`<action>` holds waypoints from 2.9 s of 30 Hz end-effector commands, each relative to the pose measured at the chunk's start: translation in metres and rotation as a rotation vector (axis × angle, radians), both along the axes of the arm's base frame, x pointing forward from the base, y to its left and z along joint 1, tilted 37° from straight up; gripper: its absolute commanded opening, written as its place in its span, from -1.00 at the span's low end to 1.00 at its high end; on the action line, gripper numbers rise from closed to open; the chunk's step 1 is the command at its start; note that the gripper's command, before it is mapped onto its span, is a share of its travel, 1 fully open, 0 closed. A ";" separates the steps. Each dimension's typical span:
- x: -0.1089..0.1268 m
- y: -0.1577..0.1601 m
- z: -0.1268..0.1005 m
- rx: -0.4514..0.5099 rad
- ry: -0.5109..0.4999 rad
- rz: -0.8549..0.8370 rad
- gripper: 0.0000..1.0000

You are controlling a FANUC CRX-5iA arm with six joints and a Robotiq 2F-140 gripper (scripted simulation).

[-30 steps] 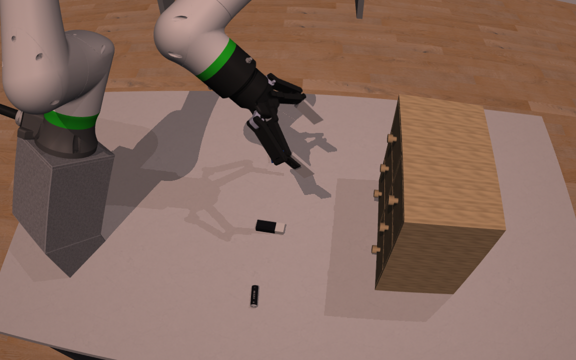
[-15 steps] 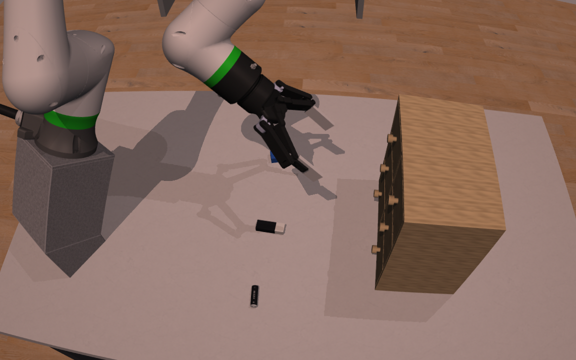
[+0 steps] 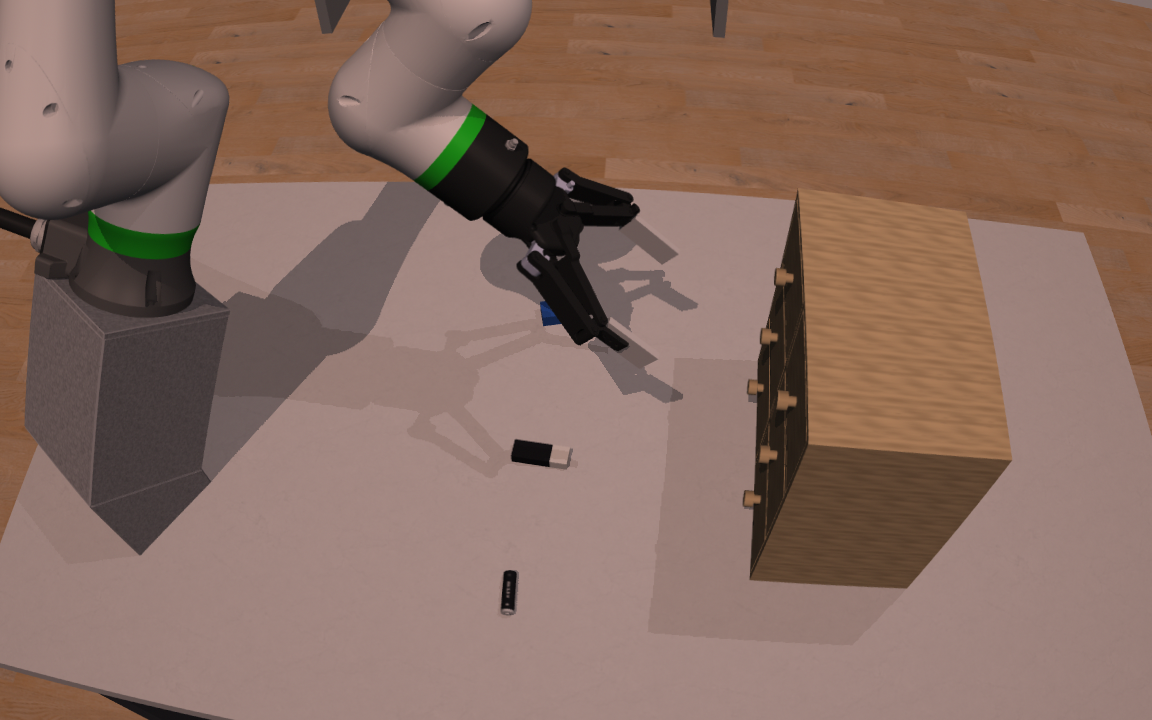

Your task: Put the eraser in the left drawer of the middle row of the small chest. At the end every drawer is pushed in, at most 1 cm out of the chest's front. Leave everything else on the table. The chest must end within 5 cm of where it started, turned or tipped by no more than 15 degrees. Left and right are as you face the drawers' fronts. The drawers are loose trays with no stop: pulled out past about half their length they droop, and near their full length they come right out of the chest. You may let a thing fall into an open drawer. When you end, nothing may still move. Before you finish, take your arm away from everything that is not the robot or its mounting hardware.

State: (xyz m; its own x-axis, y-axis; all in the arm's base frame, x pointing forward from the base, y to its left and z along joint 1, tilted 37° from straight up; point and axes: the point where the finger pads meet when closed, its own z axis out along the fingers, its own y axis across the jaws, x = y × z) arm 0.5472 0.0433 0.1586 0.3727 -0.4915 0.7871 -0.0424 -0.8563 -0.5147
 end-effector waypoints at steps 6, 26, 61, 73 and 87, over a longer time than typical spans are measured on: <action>0.001 0.001 -0.005 0.016 -0.206 -0.014 1.00; 0.001 0.001 -0.005 0.016 -0.206 -0.014 -0.60; 0.064 0.003 -0.001 0.016 -0.206 -0.014 -0.60; 0.069 0.003 -0.001 0.016 -0.206 -0.014 -0.60; 0.069 0.003 -0.001 0.016 -0.206 -0.014 -0.60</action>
State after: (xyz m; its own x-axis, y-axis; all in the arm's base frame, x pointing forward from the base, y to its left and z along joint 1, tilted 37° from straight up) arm 0.6156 0.0466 0.1573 0.1980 -0.5088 0.8378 0.0529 -0.8479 -0.5275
